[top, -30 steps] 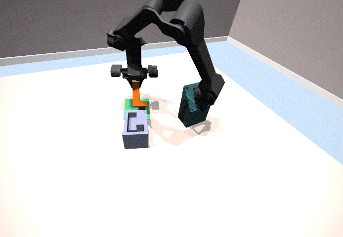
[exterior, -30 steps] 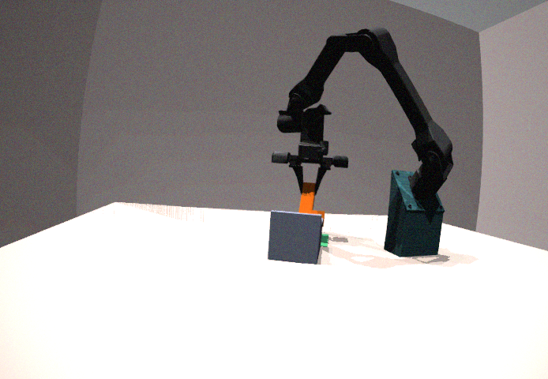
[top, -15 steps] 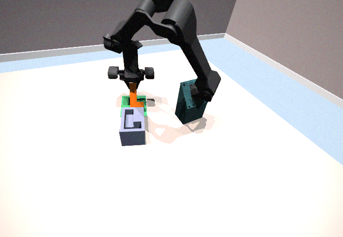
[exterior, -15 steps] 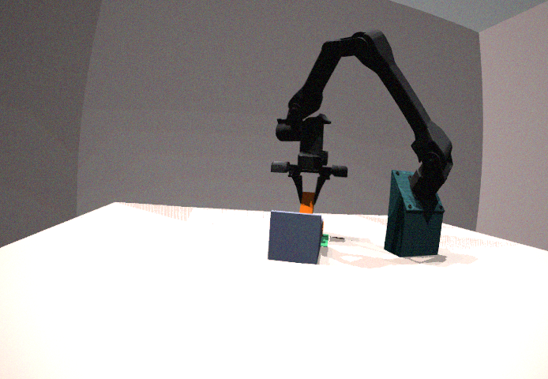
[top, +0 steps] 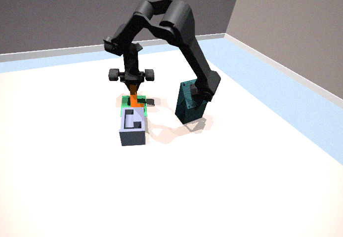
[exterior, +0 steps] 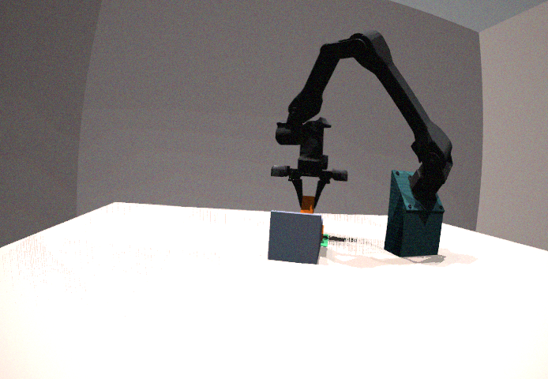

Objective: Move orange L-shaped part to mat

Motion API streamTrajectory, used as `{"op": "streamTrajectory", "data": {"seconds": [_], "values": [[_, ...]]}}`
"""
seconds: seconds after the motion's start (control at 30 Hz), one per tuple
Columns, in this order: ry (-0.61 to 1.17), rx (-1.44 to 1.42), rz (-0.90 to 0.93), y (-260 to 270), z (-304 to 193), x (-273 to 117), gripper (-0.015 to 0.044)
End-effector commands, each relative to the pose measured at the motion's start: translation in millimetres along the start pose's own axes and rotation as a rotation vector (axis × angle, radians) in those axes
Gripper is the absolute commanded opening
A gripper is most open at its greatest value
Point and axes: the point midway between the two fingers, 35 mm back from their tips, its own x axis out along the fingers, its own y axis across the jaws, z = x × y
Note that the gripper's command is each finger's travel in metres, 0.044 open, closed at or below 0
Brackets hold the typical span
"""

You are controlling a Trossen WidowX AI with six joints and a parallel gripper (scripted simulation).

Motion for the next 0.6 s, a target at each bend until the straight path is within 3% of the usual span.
{"op": "streamTrajectory", "data": {"seconds": [0.0, 0.13, 0.27, 0.37, 0.57], "values": [[0.000, -0.001, 0.000, 0, 0, 0, 0.0184], [0.001, 0.000, -0.001, -1, -1, -10, 0.0289], [0.001, 0.002, -0.006, -3, -2, -57, 0.0394], [0.000, 0.003, -0.008, -1, -1, -88, 0.0400], [0.003, 0.004, -0.029, -4, -2, -84, 0.0400]]}}
